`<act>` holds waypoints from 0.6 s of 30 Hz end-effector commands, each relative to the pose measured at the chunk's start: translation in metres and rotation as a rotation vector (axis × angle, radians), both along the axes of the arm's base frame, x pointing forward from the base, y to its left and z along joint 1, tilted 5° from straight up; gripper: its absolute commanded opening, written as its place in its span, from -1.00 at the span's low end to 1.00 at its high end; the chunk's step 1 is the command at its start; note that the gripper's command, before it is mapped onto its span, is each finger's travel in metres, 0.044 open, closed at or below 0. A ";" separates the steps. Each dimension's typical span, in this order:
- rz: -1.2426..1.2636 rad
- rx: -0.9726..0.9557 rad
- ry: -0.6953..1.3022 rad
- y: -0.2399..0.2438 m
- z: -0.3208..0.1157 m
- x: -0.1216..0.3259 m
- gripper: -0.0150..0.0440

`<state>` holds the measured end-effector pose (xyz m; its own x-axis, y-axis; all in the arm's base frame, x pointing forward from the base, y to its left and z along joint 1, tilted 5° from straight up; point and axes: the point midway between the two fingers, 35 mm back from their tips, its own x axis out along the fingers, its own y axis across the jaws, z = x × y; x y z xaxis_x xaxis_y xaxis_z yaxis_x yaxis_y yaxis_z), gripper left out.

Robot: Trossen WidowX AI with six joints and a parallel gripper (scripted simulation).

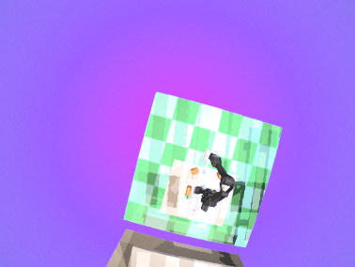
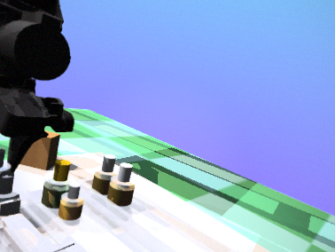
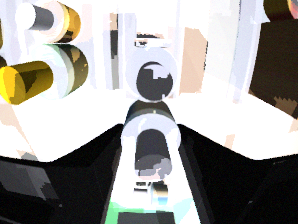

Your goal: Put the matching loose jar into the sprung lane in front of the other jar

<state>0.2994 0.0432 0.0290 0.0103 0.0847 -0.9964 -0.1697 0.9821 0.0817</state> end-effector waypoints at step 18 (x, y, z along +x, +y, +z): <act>-0.001 0.003 -0.029 0.002 0.004 0.016 -0.49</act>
